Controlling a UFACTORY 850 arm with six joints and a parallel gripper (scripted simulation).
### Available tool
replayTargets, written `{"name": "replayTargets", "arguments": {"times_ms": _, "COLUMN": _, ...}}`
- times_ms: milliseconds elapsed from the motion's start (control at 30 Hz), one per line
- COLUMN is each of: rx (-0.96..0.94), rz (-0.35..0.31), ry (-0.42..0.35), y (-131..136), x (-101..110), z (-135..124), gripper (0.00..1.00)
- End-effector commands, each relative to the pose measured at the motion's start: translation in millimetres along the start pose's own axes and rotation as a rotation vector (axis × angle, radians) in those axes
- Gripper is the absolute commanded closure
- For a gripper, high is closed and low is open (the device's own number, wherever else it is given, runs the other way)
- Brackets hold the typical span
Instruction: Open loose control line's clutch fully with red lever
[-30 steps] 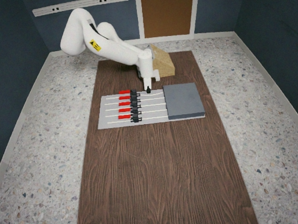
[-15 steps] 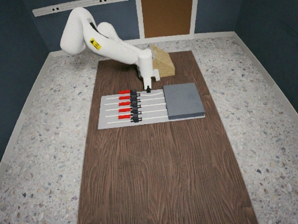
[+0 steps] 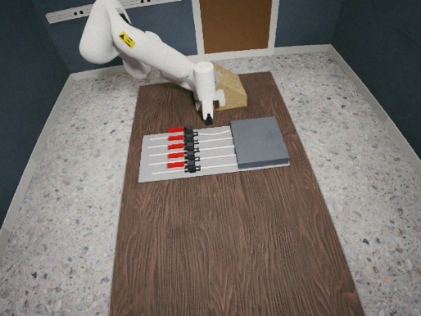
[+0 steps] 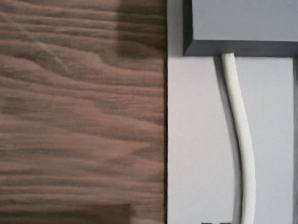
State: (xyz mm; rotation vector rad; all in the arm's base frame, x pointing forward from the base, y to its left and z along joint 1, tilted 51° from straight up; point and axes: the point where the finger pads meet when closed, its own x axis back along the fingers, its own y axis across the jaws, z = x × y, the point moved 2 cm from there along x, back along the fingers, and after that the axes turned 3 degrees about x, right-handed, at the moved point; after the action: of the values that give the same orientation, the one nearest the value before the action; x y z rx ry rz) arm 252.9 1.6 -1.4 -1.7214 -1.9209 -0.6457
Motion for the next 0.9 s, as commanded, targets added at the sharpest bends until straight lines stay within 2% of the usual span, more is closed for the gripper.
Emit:
{"name": "replayTargets", "arguments": {"times_ms": 0, "rx": 0.001, "rz": 0.003, "ry": -0.004, "y": 0.3, "x": 26.4, "z": -0.2, "gripper": 1.0}}
{"name": "replayTargets", "arguments": {"times_ms": 100, "rx": 0.001, "rz": 0.003, "ry": -0.004, "y": 0.3, "x": 33.5, "z": -0.2, "gripper": 1.0}}
{"name": "replayTargets", "arguments": {"times_ms": 367, "rx": 0.001, "rz": 0.003, "ry": -0.004, "y": 1.1, "x": 36.9, "z": -0.8, "gripper": 1.0}}
{"name": "replayTargets", "arguments": {"times_ms": 433, "rx": 0.001, "rz": 0.001, "ry": -0.002, "y": 14.6, "x": 45.0, "z": -13.3, "gripper": 1.0}}
{"name": "replayTargets", "arguments": {"times_ms": 500, "rx": 0.001, "rz": 0.0, "ry": -0.002, "y": 38.9, "x": 59.6, "z": -41.7, "gripper": 1.0}}
{"name": "replayTargets", "arguments": {"times_ms": 567, "rx": 0.001, "rz": 0.0, "ry": -0.002, "y": 38.9, "x": 59.6, "z": -41.7, "gripper": 1.0}}
{"name": "replayTargets", "arguments": {"times_ms": 600, "rx": 0.001, "rz": 0.001, "ry": -0.003, "y": 49.1, "x": 65.9, "z": -56.6, "gripper": 1.0}}
{"name": "replayTargets", "arguments": {"times_ms": 633, "rx": 0.001, "rz": 0.001, "ry": -0.003, "y": 49.1, "x": 65.9, "z": -56.6, "gripper": 1.0}}
{"name": "replayTargets", "arguments": {"times_ms": 667, "rx": 0.001, "rz": 0.003, "ry": -0.004, "y": 55.8, "x": 70.2, "z": -67.9, "gripper": 1.0}}
{"name": "replayTargets", "arguments": {"times_ms": 867, "rx": 0.0, "rz": 0.004, "ry": -0.005, "y": 59.4, "x": 72.5, "z": -74.5, "gripper": 1.0}}
